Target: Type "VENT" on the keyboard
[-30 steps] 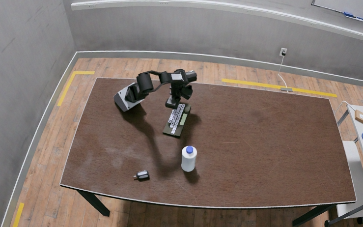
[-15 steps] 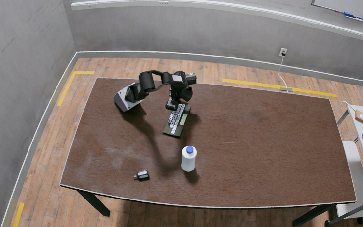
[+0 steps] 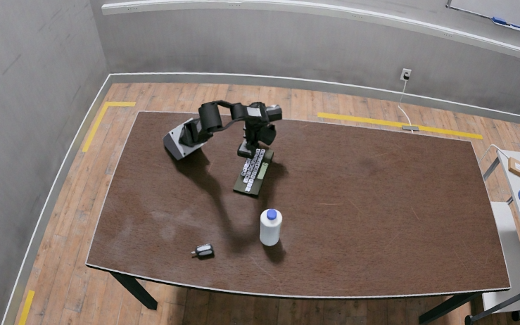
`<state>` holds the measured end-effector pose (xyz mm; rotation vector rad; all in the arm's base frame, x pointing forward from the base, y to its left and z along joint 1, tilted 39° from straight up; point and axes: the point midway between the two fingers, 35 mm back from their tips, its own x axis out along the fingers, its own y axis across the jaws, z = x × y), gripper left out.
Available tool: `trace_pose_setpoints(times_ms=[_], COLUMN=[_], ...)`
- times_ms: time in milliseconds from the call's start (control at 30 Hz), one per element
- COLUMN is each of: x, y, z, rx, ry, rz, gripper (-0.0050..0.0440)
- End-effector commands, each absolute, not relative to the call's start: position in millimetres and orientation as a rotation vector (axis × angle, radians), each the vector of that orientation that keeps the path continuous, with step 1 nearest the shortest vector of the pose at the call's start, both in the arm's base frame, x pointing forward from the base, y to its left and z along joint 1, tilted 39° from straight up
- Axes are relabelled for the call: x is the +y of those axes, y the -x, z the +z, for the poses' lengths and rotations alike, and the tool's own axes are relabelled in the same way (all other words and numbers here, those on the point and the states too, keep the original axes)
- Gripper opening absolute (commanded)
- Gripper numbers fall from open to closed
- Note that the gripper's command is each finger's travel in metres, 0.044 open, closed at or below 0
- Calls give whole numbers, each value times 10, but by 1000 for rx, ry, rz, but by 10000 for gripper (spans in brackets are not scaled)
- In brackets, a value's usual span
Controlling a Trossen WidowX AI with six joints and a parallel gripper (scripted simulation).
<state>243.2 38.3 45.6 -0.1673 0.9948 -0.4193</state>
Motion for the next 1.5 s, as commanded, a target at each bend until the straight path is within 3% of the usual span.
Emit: trace_pose_setpoints(times_ms=[0,1167,1467], x=[394,552,643], y=[-2455,-2313,-2650], z=[485,785,902], rx=[984,971,988], ry=[158,146,158], rz=[-416,-412,-413], gripper=[-50,-50,-50])
